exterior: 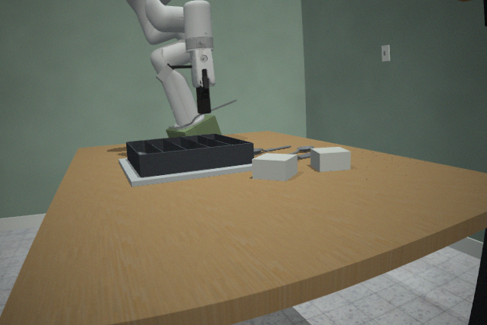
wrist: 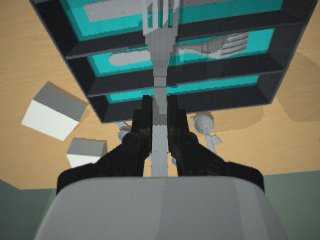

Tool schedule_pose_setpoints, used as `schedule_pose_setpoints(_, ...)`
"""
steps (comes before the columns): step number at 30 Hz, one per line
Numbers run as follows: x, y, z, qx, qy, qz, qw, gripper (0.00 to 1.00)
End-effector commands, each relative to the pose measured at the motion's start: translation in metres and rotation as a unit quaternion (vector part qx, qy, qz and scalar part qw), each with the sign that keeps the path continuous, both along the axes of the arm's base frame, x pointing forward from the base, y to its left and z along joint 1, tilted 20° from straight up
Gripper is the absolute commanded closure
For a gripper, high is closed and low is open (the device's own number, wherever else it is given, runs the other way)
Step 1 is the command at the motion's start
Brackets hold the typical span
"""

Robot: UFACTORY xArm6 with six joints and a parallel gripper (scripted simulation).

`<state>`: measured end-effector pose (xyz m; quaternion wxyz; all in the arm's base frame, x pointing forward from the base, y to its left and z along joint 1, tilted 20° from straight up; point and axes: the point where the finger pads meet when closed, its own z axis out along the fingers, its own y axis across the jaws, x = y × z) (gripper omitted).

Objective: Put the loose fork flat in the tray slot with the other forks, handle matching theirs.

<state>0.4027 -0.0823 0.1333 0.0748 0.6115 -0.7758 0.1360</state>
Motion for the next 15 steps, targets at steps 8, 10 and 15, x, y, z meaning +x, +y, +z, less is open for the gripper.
schedule_pose_setpoints(8,0.0015,-0.0004,0.0019,0.011,-0.101,-0.297,0.949,0.95)
schedule_pose_setpoints(10,0.0016,-0.0004,0.002,0.013,-0.127,-0.373,0.919,0.95)
schedule_pose_setpoints(15,0.0016,-0.0006,0.0021,0.021,-0.16,-0.476,0.864,0.95)
